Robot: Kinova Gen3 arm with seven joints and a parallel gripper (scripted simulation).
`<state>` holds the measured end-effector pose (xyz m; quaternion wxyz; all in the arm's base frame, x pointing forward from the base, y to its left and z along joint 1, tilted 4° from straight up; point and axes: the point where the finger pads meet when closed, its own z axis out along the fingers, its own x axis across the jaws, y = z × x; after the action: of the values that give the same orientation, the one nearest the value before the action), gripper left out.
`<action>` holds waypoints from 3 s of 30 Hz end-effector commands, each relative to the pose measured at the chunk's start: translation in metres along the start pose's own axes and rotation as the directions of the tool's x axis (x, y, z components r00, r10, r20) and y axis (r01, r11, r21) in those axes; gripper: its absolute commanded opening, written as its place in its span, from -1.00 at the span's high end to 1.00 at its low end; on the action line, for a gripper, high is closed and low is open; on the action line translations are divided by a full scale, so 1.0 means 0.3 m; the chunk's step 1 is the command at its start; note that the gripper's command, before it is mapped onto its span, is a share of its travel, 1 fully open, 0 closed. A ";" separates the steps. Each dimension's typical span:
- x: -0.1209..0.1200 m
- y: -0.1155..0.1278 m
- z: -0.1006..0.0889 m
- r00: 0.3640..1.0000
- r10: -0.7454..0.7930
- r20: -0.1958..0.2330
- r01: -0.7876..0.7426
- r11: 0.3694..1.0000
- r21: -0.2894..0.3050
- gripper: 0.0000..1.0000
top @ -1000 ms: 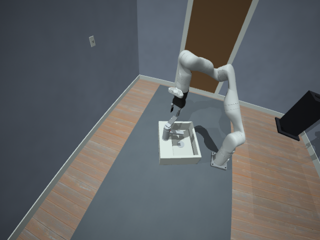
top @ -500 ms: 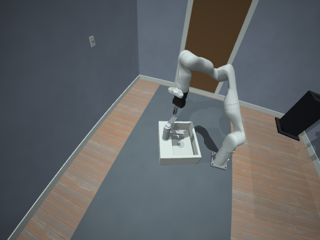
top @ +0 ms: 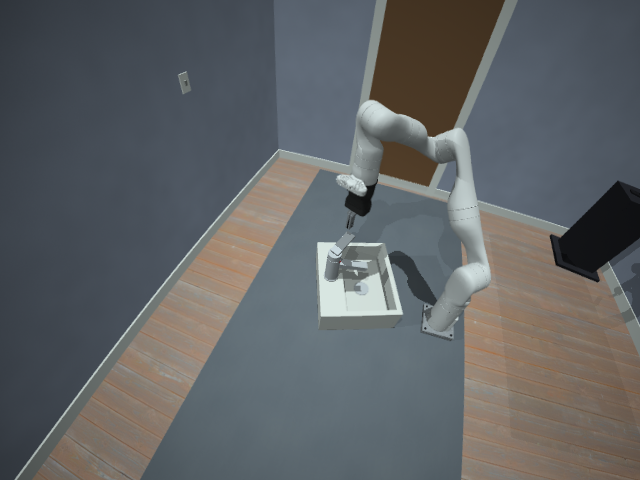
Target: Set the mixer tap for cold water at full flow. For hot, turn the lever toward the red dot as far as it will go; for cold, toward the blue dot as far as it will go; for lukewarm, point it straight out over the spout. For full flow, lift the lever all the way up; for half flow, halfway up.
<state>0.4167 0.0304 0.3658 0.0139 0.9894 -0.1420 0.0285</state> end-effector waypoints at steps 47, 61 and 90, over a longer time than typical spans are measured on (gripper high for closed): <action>0.027 0.001 0.015 0.918 0.396 0.025 -0.396 0.918 -0.009 1.00; 0.048 0.009 0.026 0.713 0.700 0.034 -0.700 0.714 -0.028 1.00; 0.069 0.049 0.027 -0.262 0.965 -0.009 -0.963 -0.262 -0.057 1.00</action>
<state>0.4331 0.0080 0.3552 0.0051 0.5032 -0.8641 -0.0011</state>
